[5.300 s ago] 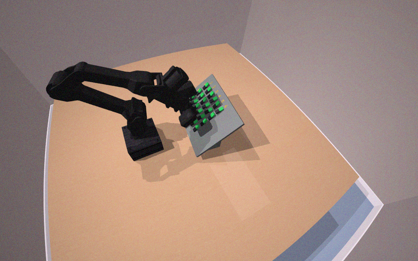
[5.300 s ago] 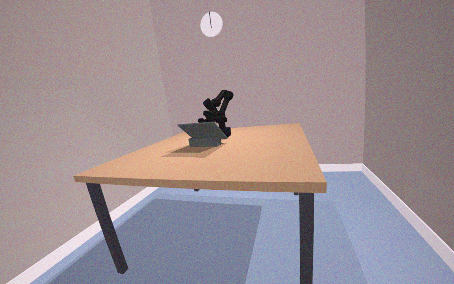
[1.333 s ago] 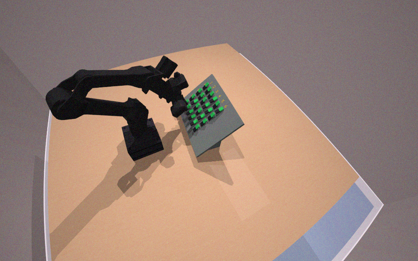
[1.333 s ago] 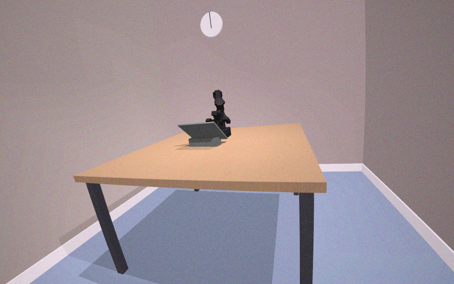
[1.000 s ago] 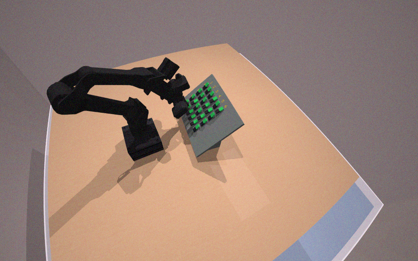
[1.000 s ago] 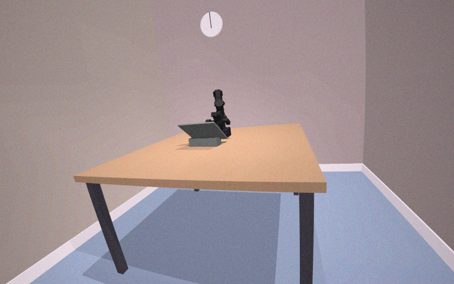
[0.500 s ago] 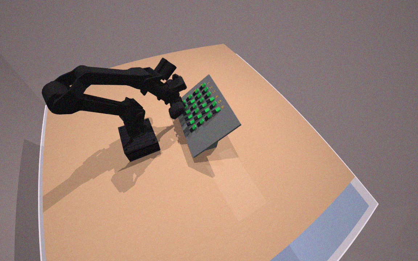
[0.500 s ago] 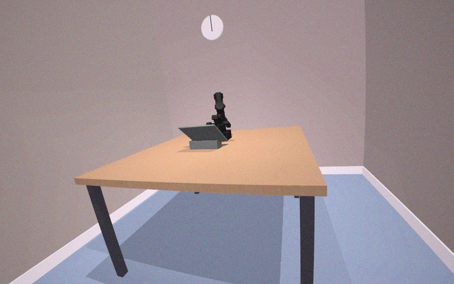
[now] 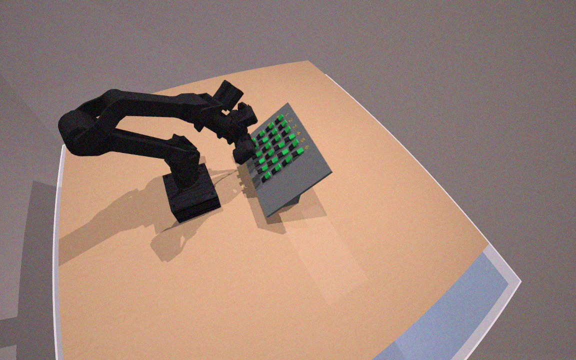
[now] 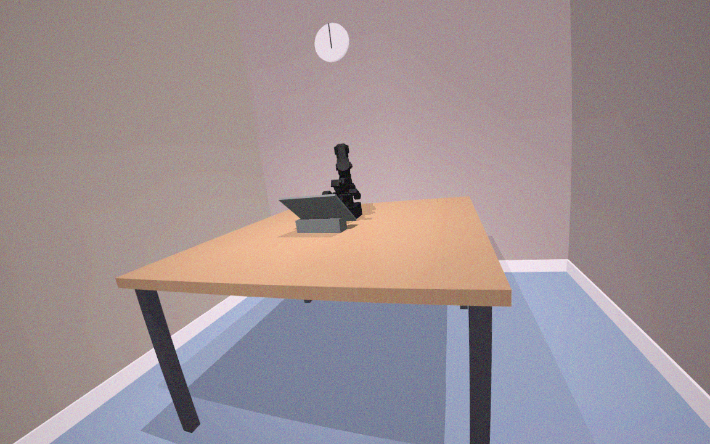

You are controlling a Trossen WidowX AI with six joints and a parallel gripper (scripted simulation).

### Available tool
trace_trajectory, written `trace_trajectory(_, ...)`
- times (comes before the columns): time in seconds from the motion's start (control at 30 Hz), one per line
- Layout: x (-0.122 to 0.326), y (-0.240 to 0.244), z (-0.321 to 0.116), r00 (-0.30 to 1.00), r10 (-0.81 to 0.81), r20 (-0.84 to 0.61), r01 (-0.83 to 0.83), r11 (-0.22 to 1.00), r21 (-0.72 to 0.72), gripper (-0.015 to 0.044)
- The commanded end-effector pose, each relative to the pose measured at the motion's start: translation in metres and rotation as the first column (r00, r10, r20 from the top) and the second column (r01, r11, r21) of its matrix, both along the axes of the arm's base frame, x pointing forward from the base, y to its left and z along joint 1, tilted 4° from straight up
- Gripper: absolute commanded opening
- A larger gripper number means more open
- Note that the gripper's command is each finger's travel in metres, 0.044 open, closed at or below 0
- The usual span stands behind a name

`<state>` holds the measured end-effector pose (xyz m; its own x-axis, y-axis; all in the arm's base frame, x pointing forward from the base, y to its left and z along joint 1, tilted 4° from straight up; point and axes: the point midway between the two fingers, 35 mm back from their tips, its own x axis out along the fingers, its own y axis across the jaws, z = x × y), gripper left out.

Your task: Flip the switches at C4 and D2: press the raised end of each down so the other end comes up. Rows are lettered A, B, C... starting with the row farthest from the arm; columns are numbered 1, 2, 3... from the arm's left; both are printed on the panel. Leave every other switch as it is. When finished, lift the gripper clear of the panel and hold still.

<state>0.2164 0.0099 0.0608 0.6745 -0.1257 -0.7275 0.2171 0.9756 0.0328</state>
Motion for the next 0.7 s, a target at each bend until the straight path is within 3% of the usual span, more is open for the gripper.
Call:
trace_trajectory(0.0,0.0005,0.0002,-0.0006,1.000,0.004,0.000,-0.004,1.000,0.000,0.0000)
trace_trajectory(0.67,0.0024,-0.0001,-0.0025,1.000,0.004,0.000,-0.004,1.000,0.000,0.0000)
